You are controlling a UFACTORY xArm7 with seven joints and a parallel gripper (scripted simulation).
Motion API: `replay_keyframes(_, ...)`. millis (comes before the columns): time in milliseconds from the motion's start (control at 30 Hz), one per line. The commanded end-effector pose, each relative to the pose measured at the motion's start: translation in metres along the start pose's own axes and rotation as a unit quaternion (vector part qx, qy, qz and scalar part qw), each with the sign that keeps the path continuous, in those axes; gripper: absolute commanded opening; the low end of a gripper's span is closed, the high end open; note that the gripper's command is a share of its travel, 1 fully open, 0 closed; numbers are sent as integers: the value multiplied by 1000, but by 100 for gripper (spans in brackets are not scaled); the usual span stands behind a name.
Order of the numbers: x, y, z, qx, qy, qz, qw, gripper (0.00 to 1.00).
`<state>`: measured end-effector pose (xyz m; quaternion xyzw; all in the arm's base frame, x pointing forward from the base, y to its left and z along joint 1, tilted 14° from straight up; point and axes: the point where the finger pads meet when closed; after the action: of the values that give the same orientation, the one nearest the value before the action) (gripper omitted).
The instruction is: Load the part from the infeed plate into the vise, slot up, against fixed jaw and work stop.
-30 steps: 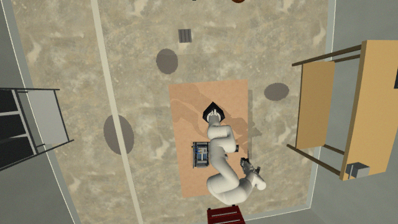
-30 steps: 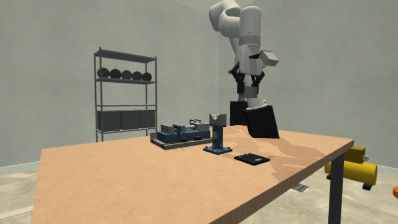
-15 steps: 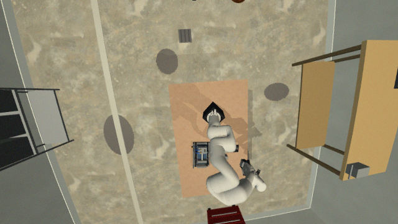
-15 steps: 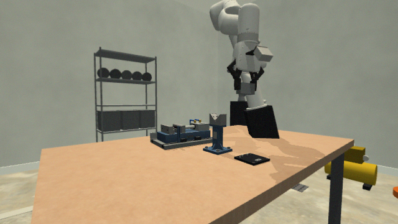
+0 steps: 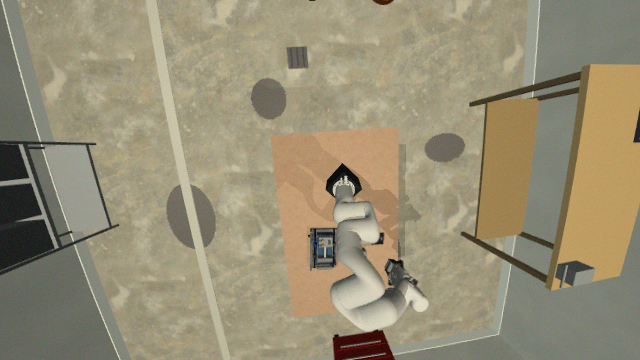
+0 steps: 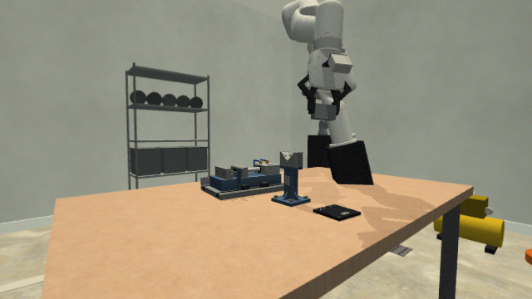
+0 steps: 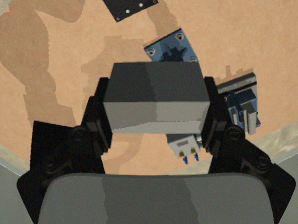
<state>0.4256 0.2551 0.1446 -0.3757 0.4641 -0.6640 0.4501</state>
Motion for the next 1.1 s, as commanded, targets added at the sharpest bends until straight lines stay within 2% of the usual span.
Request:
replay_keyframes(0,1,-6,4,5,25,4,1000,0)
replay_keyframes(500,10,-23,16,18,140,16,990,0)
replay_keyframes(1067,23,-40,30,23,291,32,956,0)
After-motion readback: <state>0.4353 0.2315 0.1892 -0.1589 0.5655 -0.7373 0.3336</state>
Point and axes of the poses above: the point where the finger pads meet when closed, its own y axis out along the fingers, its own z axis across the jaws, x = y × z, and after that the axes turned 10 degrees about -y, right-handed
